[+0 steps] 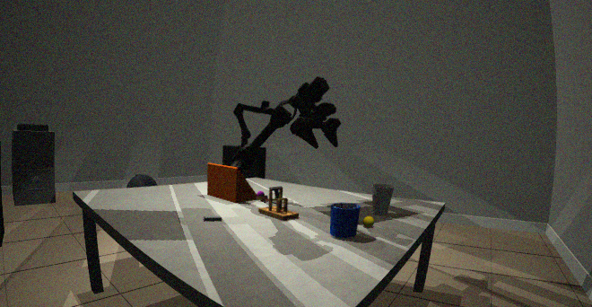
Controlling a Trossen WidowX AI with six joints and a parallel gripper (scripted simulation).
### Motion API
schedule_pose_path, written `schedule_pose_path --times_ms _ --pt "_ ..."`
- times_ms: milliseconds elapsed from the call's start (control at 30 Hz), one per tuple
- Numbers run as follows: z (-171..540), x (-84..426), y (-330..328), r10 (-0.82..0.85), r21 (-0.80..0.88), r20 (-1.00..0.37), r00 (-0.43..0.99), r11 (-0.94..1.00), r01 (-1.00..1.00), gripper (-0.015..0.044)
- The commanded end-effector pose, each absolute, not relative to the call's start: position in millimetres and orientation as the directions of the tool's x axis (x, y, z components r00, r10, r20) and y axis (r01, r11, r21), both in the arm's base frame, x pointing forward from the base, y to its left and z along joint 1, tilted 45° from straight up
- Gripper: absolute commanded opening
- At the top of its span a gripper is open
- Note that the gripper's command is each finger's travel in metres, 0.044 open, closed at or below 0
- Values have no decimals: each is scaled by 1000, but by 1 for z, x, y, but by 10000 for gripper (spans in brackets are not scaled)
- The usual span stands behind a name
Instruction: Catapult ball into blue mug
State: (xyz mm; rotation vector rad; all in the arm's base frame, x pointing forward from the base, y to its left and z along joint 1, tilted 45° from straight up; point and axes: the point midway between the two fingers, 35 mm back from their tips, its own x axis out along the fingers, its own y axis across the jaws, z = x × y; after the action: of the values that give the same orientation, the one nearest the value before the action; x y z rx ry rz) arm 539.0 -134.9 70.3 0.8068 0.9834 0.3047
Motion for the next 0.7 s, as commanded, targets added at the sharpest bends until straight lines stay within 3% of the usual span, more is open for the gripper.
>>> schedule_pose_path --times_ms 0,367,667 --pt "69 537 -137 570 731 -615 545 671 123 440" --pt "69 536 -137 570 731 -616 544 671 124 440" --pt "69 536 -137 570 731 -616 544 671 124 204"
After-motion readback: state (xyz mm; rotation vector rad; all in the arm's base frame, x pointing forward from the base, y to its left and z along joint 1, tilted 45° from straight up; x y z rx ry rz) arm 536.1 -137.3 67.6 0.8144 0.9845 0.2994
